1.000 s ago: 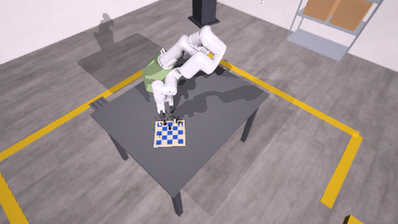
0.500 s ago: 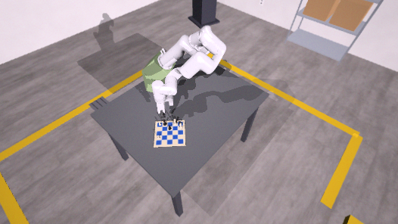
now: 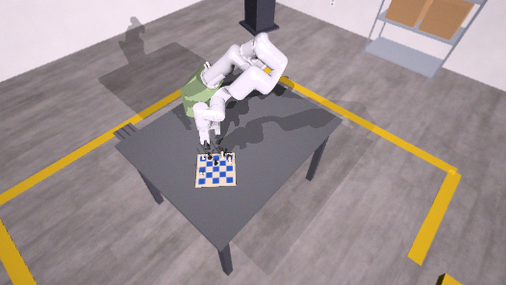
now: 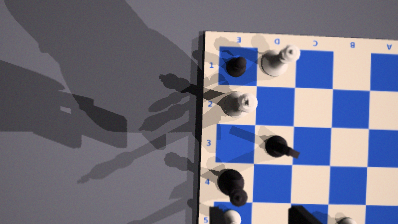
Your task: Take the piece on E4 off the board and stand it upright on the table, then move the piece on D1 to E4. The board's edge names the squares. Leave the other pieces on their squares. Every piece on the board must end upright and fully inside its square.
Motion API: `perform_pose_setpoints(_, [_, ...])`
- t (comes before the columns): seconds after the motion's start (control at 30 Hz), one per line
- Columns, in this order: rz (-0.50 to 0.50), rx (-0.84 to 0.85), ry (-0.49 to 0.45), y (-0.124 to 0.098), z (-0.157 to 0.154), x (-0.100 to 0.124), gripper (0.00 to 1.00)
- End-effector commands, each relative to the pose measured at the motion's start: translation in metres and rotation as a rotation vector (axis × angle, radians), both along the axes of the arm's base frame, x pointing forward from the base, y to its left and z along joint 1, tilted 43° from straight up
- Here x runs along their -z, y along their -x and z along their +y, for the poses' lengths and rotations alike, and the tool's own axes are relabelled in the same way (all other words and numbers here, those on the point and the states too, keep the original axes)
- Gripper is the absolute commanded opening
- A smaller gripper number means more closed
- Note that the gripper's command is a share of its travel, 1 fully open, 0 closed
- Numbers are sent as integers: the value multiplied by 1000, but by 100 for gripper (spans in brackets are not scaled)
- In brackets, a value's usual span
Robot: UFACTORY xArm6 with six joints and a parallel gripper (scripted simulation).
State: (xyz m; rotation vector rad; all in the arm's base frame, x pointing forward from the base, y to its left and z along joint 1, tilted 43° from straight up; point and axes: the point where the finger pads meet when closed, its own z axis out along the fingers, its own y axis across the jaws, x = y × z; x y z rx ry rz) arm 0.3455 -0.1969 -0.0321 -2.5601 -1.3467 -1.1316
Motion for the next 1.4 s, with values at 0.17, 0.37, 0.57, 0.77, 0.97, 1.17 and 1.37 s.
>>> perform_pose_setpoints(0.17, [-1,1,2,-2,0,2,43])
perform_pose_setpoints(0.37, [-1,1,2,-5,2,6,43])
perform_pose_setpoints(0.57, [-1,1,2,-10,5,12,43])
perform_pose_setpoints(0.77, [-1,1,2,-14,7,16,43])
perform_pose_setpoints(0.97, [-1,1,2,-19,10,24,43])
perform_pose_setpoints(1.17, [-1,1,2,-24,13,30,43])
perform_pose_setpoints(1.37, [-1,1,2,-27,15,33,43])
